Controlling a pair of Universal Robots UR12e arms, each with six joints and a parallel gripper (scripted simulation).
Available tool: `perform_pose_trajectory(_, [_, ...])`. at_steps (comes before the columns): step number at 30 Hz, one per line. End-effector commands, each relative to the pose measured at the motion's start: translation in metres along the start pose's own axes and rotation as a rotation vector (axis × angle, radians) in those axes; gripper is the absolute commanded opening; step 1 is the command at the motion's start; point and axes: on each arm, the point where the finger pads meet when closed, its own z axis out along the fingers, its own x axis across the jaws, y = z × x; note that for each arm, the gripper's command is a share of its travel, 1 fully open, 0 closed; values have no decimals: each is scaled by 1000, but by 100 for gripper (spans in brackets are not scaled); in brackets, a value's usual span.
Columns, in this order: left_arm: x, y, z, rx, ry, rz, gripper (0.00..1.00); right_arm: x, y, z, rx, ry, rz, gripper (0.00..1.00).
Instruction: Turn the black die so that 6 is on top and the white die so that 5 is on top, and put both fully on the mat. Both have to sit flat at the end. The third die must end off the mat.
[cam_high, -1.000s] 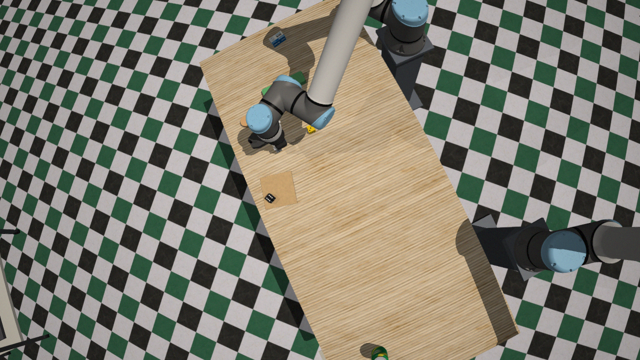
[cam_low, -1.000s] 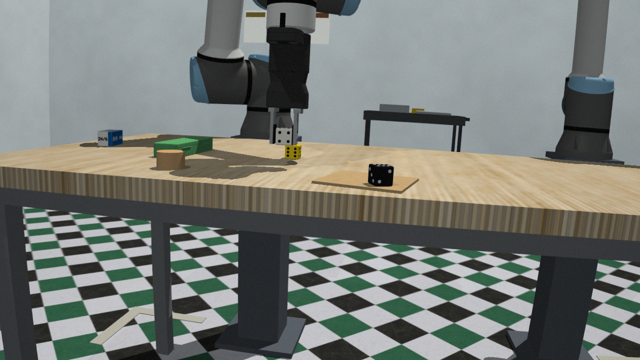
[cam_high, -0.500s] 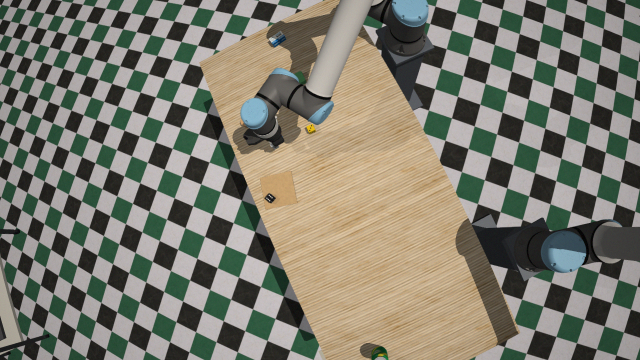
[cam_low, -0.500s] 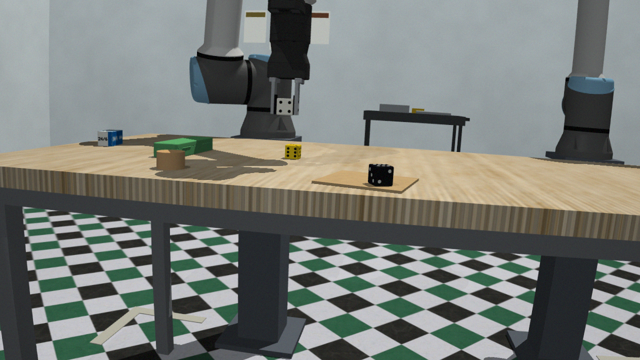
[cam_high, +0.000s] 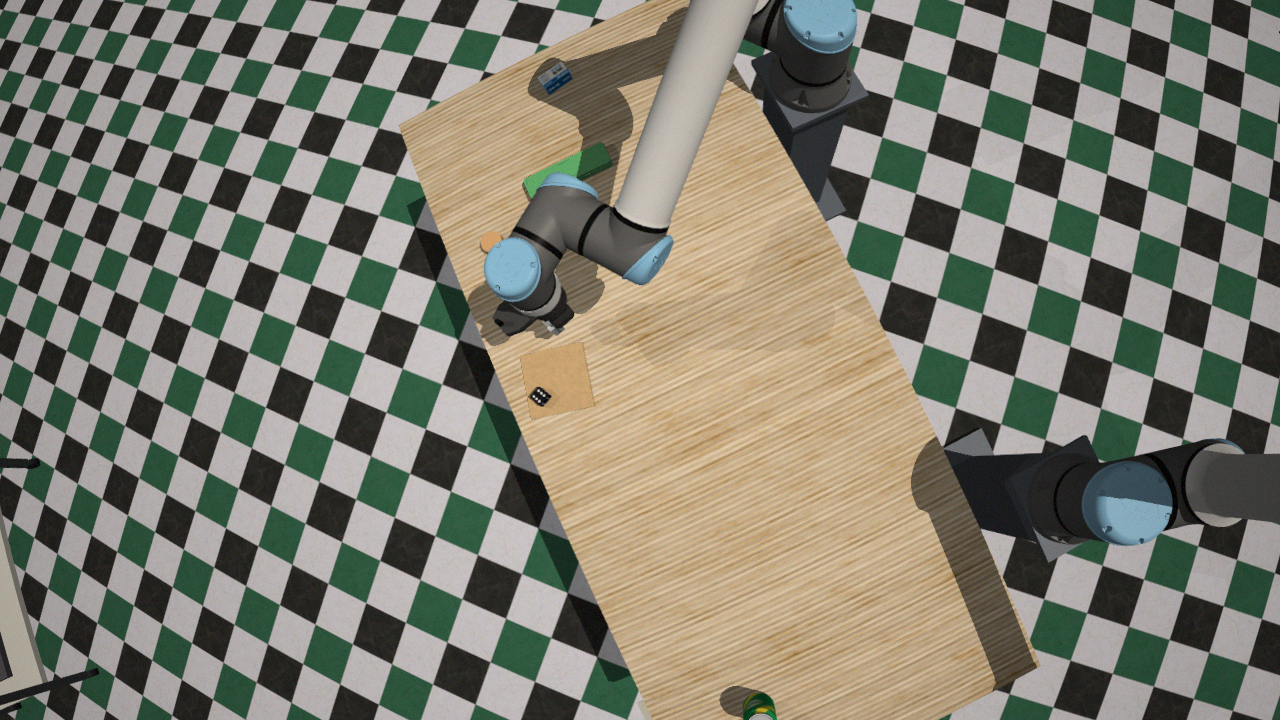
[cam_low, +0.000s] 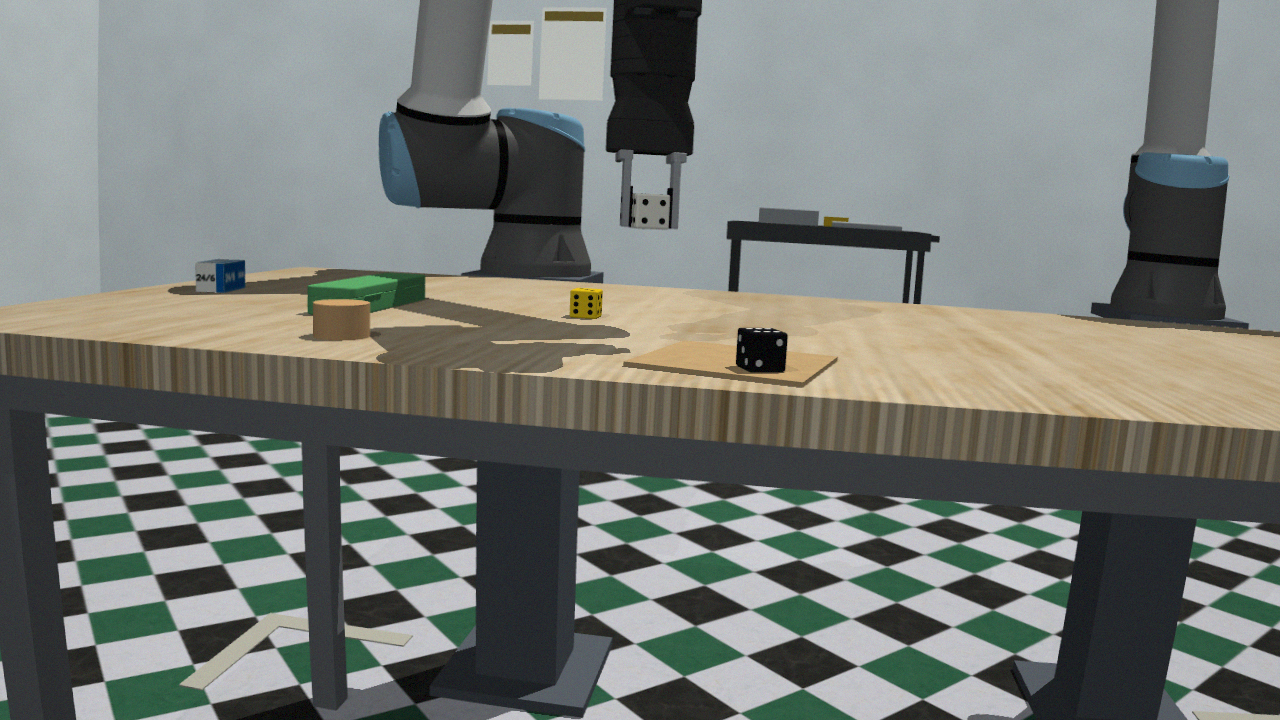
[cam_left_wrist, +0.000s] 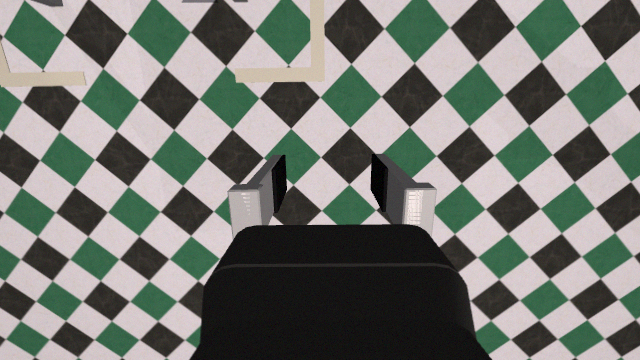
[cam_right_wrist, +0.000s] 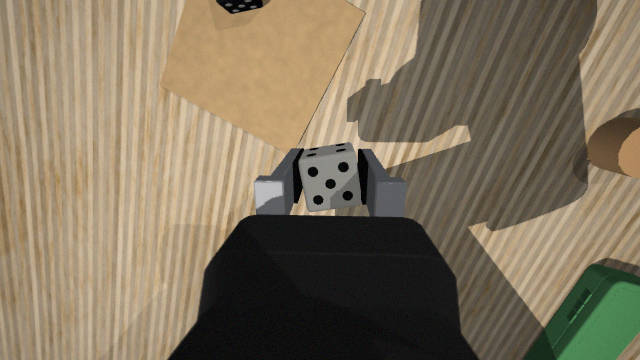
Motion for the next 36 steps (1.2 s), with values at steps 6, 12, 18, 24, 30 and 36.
perform_pose_trajectory(6, [0, 1, -1, -1, 0, 0, 100, -60, -34, -2, -1, -1, -183, 57])
perform_pose_trajectory(12, [0, 1, -1, -1, 0, 0, 100, -60, -34, -2, -1, -1, -183, 57])
perform_pose_trajectory(18, [0, 1, -1, -1, 0, 0, 100, -60, -34, -1, -1, -1, -183, 57])
perform_pose_trajectory(24, [0, 1, -1, -1, 0, 0, 100, -60, -34, 8, -1, -1, -183, 57])
perform_pose_trajectory(30, [0, 1, -1, -1, 0, 0, 100, -60, -35, 23, -1, -1, -183, 57])
perform_pose_trajectory(36, [0, 1, -1, -1, 0, 0, 100, -60, -35, 52, -1, -1, -183, 57])
